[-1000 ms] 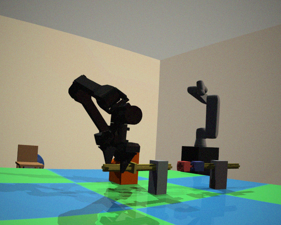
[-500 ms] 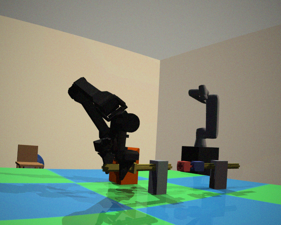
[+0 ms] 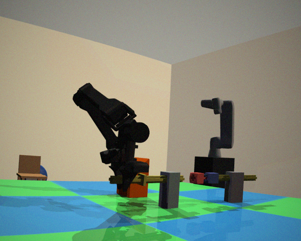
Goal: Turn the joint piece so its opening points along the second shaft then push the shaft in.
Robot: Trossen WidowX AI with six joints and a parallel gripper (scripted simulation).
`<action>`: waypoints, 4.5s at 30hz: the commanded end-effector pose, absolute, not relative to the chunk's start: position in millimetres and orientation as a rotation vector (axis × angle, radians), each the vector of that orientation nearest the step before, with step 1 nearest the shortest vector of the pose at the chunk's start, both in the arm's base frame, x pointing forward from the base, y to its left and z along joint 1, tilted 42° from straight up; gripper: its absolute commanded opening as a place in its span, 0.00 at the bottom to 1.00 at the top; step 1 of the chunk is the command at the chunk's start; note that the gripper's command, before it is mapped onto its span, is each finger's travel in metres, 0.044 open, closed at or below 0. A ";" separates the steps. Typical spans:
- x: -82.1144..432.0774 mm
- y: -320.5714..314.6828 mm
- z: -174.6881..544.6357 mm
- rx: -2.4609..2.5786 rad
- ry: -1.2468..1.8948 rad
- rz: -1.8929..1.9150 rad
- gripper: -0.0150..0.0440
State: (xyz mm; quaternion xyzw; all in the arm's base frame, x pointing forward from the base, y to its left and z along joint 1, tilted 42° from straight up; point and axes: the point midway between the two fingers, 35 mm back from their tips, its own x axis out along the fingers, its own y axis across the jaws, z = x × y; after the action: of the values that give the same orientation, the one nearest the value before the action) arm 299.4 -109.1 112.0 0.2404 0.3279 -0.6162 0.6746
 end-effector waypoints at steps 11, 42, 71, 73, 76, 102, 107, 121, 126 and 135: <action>299.5 -109.6 112.3 0.533 0.738 -1.385 0.38; 298.9 -106.1 109.1 0.553 0.719 -1.331 0.25; 292.3 -75.0 79.4 0.557 0.714 -1.314 0.25; 291.9 -72.9 77.4 0.557 0.714 -1.314 0.25; 291.2 -69.6 74.4 0.557 0.714 -1.314 0.25; 284.8 -40.4 47.3 0.558 0.715 -1.314 0.25; 285.1 -42.4 49.2 0.556 0.717 -1.314 0.25; 285.1 -42.4 49.2 0.556 0.717 -1.314 0.37; 285.1 -42.4 49.2 0.556 0.717 -1.314 0.55; 285.1 -42.4 49.2 0.556 0.717 -1.314 0.95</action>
State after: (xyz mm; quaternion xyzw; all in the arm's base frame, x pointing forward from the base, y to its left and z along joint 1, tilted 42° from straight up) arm 285.1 -42.5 49.1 0.2494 0.3214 -0.5896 0.6977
